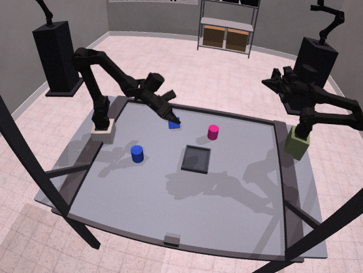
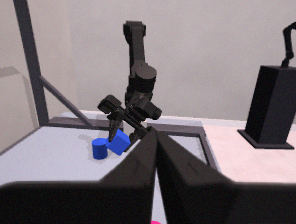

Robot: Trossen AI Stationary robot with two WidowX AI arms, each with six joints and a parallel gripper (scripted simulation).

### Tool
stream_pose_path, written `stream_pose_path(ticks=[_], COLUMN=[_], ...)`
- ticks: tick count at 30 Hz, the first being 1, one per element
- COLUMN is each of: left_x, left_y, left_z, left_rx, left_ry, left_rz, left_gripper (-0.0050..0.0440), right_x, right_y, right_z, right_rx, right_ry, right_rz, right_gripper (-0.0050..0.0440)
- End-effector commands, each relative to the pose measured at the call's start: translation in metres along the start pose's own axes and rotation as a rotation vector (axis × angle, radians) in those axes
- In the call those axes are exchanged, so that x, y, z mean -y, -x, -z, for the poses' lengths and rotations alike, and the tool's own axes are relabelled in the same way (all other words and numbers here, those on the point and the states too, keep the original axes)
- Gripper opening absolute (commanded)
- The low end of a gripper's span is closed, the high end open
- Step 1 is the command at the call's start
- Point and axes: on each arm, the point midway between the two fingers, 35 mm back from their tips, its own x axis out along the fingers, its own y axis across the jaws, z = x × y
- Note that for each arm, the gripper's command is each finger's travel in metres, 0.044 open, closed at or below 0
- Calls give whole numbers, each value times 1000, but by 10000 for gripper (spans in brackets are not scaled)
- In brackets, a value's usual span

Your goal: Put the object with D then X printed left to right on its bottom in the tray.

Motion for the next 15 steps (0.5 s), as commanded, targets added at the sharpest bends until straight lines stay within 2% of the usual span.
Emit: stream_pose_path(ticks=[1,15], left_x=[-8,-47], left_y=[1,8], left_z=[-11,-15], left_rx=[-6,-88], left_ry=[-67,-241], left_rz=[-28,-124], left_gripper=[171,171], right_x=[0,0], right_y=[1,1], right_z=[-4,-4], right_rx=[8,8], right_ry=[2,2], right_rz=[-1,-1], right_gripper=[-50,-50])
